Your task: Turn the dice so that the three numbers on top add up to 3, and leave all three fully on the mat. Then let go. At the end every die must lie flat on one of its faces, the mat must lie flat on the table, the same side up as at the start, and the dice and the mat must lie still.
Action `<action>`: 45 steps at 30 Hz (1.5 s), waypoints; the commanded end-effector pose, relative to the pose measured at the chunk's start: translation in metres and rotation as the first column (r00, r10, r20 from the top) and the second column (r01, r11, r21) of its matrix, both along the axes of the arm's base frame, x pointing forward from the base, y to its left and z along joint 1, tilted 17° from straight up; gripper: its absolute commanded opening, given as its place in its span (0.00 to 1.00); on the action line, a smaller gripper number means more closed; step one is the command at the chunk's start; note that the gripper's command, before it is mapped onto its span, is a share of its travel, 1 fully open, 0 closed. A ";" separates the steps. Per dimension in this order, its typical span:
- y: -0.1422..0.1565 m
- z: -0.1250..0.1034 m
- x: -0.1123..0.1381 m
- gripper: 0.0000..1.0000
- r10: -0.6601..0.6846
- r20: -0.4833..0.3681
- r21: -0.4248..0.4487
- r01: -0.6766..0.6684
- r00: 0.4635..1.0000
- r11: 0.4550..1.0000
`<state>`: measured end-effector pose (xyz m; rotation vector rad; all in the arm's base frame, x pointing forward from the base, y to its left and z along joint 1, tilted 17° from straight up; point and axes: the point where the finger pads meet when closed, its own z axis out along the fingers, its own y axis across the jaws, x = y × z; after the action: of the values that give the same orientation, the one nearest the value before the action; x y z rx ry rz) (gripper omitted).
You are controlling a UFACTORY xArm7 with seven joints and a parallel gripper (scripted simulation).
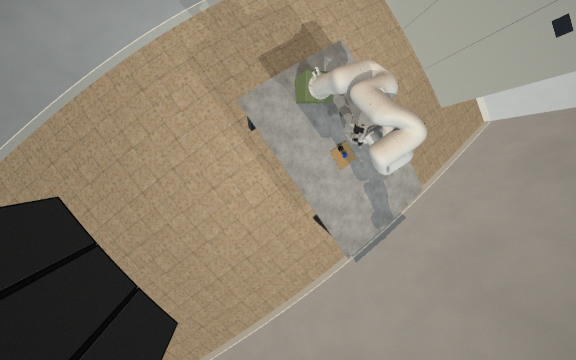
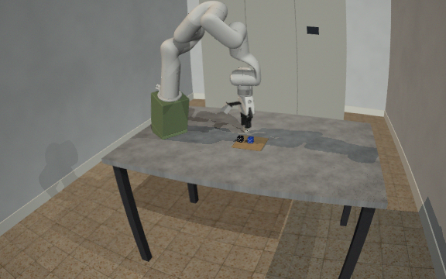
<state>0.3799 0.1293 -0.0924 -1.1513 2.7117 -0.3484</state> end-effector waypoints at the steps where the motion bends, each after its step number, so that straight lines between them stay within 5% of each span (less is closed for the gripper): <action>1: 0.001 0.001 0.001 0.42 0.001 0.002 0.001 -0.001 1.000 1.000; 45: 0.000 -0.005 0.002 0.42 0.001 0.002 0.001 -0.001 1.000 1.000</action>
<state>0.3808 0.1288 -0.0959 -1.1514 2.7121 -0.3485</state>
